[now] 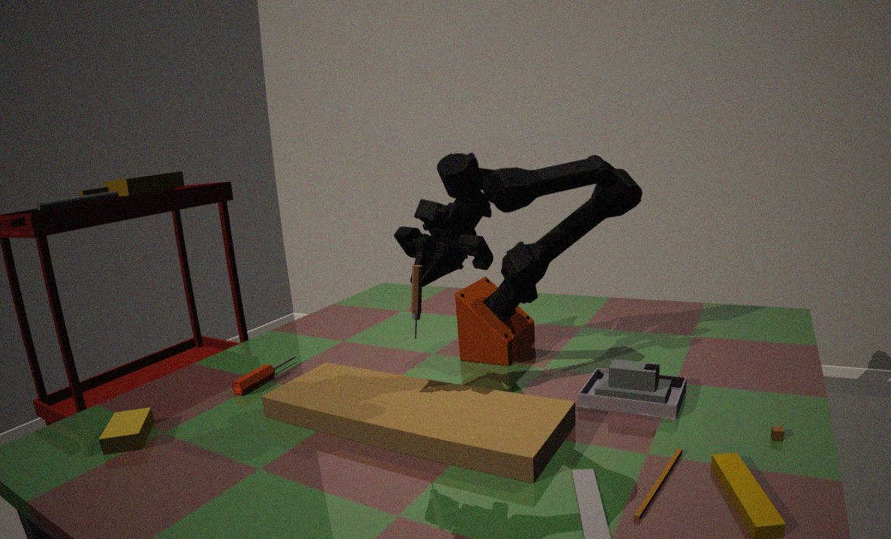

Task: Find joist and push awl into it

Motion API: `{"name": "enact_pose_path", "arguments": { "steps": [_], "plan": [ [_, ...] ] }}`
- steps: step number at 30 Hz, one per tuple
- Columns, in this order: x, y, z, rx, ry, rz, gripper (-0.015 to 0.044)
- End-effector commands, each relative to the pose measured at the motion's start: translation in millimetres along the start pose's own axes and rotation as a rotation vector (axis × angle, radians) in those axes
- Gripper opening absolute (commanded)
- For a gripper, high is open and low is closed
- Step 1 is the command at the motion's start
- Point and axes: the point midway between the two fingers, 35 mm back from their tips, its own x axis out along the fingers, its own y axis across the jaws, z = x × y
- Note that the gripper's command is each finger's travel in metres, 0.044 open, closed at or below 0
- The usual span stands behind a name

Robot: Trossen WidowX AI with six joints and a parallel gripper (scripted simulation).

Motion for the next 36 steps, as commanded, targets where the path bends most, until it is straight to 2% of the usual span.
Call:
{"name": "enact_pose_path", "arguments": {
  "steps": [1, 11, 36],
  "plan": [
    [15.0, 17.6, 4.8, -0.025, 0.027, 0.058, 0.0],
    [48.8, 60.0, 2.7, -0.081, 0.105, 0.184, 0.0],
    [57.3, 61.2, -6.5, -0.082, 0.108, 0.186, 0.0]
  ]
}}
